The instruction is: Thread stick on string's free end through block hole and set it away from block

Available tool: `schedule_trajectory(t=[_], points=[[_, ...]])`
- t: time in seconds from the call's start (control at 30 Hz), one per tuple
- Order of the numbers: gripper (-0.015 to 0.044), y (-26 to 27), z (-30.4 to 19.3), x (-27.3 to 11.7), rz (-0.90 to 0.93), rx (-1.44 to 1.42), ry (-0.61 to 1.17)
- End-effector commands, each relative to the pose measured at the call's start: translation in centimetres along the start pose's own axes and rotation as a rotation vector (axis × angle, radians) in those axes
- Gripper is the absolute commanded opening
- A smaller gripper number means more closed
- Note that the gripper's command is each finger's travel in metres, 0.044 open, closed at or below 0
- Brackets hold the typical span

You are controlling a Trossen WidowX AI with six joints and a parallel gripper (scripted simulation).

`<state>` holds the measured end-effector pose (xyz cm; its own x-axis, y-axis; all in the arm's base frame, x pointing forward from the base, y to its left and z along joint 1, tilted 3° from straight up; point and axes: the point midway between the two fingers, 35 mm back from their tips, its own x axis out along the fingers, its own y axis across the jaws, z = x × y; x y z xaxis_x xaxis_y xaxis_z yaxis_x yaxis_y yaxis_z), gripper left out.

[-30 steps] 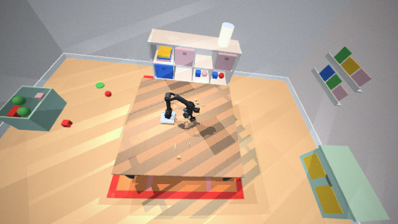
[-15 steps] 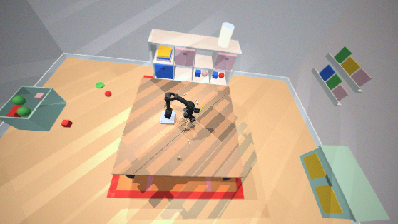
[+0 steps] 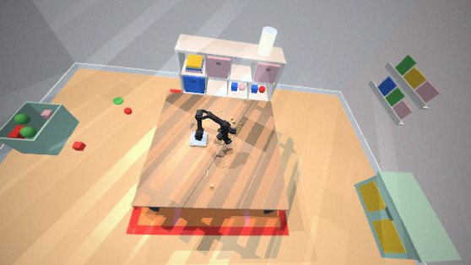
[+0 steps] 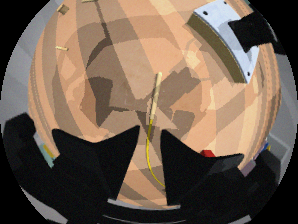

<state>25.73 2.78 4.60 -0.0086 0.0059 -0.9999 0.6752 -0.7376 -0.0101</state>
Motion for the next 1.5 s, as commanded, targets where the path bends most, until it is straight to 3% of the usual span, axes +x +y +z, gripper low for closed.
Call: schedule_trajectory(t=[0.0, 1.1, 1.27, 1.47], points=[[0.0122, 0.0, 0.2, 0.9, -0.003, 0.004, -0.010], [0.0122, -0.2, 0.3, 5.2, -0.003, 0.004, -0.010], [0.0000, -0.2, 0.2, 5.0, -0.004, 0.000, -0.006], [0.0000, -0.2, 0.2, 5.0, -0.004, 0.000, -0.006]])
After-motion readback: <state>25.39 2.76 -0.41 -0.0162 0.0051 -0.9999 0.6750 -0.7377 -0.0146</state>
